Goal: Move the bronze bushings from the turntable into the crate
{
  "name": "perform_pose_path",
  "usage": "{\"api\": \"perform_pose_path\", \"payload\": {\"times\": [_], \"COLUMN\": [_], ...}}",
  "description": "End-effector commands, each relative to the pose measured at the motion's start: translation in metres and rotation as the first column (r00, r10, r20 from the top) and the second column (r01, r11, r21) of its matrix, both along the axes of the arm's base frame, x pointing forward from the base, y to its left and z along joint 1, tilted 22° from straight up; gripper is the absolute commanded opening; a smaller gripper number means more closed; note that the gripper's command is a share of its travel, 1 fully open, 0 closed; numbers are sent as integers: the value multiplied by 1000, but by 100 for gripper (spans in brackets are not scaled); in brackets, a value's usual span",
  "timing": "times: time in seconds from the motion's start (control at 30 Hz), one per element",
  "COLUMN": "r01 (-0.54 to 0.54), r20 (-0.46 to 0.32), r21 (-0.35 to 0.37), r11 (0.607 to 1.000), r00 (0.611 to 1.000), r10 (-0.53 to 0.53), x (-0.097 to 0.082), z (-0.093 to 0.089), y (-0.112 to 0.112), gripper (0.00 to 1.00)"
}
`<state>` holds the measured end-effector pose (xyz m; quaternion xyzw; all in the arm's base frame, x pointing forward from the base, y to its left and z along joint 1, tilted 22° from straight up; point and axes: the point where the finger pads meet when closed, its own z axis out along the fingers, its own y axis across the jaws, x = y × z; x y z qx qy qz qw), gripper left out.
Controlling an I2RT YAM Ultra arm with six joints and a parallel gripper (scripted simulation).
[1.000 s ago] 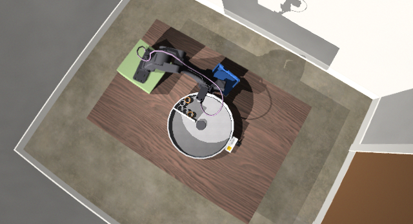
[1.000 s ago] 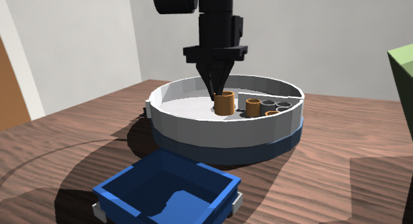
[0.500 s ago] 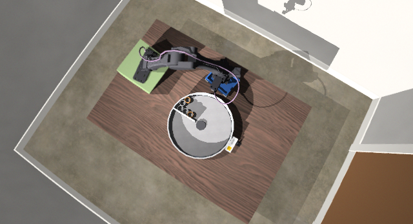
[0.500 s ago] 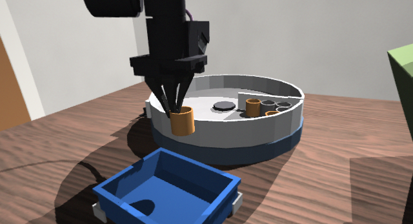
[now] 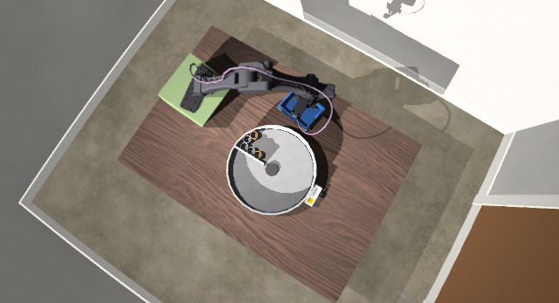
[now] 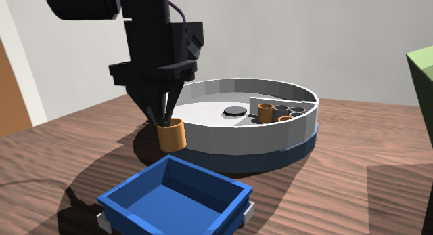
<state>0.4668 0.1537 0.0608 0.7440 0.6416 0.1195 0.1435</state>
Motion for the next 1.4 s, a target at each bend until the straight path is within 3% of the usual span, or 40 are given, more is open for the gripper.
{"api": "perform_pose_path", "payload": {"times": [0.0, 1.37], "r01": [6, 4], "r20": [29, 31], "r21": [-9, -9], "r11": [1000, 1000], "r00": [1000, 1000], "r10": [-6, -3], "x": [3, 4], "z": [22, 23], "y": [9, 10], "gripper": [0, 0]}}
